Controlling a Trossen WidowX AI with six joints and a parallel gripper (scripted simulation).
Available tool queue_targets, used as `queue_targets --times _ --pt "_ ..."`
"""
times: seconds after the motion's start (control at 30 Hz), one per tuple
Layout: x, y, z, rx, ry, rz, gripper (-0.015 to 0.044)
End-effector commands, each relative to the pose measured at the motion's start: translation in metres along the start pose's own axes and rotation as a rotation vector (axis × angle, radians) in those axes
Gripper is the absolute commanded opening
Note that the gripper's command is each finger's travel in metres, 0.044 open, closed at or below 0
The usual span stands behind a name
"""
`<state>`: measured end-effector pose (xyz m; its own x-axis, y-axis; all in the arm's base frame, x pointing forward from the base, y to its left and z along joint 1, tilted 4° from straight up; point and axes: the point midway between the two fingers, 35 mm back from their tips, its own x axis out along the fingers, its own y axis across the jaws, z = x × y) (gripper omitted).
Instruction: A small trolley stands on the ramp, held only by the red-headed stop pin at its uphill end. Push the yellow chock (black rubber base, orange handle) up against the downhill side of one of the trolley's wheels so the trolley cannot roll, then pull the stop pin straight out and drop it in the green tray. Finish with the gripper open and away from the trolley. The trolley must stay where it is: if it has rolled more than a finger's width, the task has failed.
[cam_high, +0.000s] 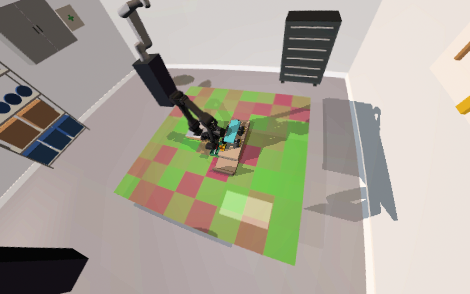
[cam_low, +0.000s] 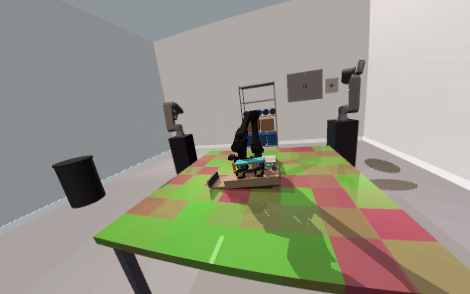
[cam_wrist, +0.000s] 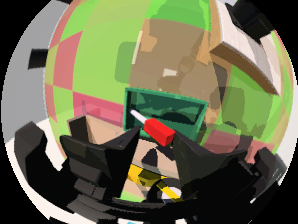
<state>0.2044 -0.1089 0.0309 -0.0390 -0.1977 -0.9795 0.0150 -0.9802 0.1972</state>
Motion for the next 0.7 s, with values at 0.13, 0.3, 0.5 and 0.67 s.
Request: queue_targets --times 0.13,0.3,0.5,0.67 --pt "0.0029 -0.004 0.0012 0.002 -0.006 0.004 0.019" --pt "0.004 -0.0063 0.0009 0.002 -0.006 0.004 0.019" --pt "0.0056 -0.0093 0.0008 0.002 -0.006 0.003 0.019" --pt "0.0068 -0.0114 0.0009 0.002 -0.006 0.003 0.019"
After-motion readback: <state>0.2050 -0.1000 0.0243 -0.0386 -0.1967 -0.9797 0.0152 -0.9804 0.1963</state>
